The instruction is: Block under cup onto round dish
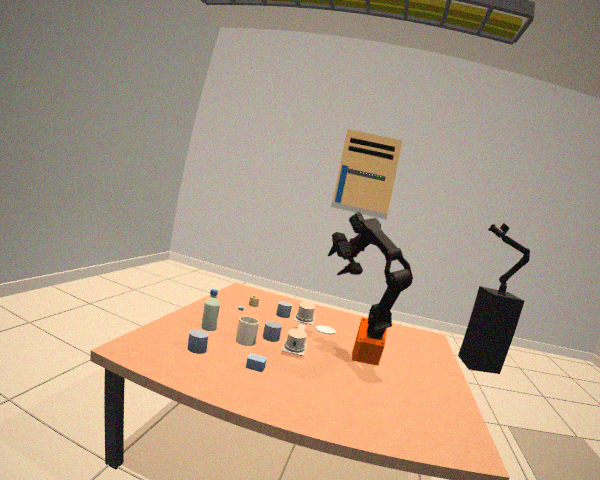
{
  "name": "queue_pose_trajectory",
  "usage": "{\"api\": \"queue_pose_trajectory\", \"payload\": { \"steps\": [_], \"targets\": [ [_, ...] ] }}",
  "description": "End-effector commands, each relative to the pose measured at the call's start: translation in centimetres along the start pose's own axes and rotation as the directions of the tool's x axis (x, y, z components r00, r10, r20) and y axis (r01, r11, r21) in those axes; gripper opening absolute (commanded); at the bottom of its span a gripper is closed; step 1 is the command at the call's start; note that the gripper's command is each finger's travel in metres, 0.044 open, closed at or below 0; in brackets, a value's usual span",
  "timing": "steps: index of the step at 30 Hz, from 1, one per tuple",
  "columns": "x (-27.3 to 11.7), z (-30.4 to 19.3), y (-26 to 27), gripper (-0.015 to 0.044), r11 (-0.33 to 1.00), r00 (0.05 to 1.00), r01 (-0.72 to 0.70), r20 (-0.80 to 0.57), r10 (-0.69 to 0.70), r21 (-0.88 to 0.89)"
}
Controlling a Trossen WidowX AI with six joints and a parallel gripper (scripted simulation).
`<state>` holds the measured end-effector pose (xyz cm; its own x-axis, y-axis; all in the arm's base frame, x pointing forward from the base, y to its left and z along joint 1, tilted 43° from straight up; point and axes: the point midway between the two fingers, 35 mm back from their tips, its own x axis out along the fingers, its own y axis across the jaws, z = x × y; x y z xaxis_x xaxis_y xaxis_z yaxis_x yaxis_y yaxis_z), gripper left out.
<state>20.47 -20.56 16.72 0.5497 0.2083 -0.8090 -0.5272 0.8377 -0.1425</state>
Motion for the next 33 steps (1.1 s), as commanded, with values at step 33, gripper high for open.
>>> {"api": "queue_pose_trajectory", "payload": {
  "steps": [33],
  "targets": [
    [7.4,-2.8,9.4,0.0440,0.502,0.917,-0.365,0.396,0.048,0.784]
  ]
}}
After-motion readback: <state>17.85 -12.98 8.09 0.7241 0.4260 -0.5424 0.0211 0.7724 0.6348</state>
